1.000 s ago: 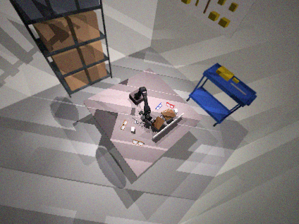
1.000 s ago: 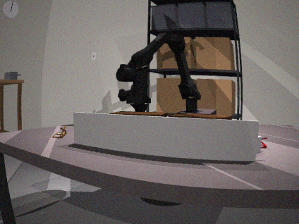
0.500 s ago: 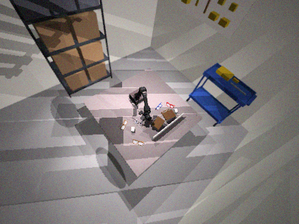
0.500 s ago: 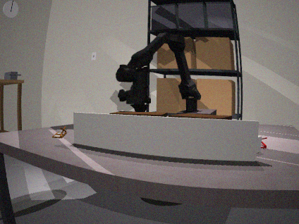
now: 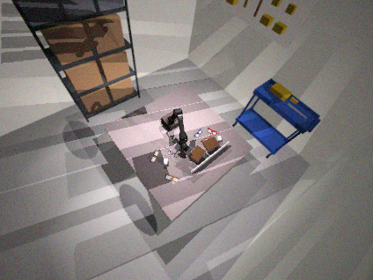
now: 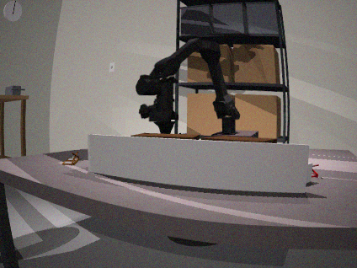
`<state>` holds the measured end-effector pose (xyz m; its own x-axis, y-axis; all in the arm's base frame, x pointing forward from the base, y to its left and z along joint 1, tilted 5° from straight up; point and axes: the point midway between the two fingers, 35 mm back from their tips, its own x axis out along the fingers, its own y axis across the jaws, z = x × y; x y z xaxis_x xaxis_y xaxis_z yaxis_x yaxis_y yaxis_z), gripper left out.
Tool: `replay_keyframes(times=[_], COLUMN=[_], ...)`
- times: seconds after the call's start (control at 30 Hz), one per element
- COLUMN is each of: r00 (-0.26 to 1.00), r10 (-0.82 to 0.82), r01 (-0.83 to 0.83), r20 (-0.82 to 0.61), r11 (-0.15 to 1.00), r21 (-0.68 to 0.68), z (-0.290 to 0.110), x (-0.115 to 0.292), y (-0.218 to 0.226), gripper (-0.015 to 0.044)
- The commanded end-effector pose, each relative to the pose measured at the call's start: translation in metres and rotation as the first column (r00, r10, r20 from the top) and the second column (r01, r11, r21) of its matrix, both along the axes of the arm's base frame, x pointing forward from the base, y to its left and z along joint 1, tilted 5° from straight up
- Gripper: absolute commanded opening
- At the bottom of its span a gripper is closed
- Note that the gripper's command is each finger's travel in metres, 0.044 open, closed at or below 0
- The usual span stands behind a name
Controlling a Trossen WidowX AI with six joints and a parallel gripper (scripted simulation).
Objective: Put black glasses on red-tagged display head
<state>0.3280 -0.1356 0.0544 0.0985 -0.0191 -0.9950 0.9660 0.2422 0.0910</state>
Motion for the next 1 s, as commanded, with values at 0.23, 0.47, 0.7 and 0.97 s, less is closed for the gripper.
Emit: replay_keyframes(times=[0.23,0.47,0.7,0.97], r00=[1.000,0.979,0.859,0.613], r10=[0.003,-0.204,-0.511,-0.780], r01=[-0.002,0.201,0.504,0.770], r20=[0.019,0.022,-0.018,-0.127], r11=[1.000,0.977,0.839,0.553], r21=[-0.006,0.077,0.204,0.319], z=[0.048,0.051,0.056,0.064], x=[-0.002,-0.006,-0.012,-0.021], y=[-0.003,-0.015,-0.034,-0.057], gripper=[0.0000,0.0000,0.0000,0.0000])
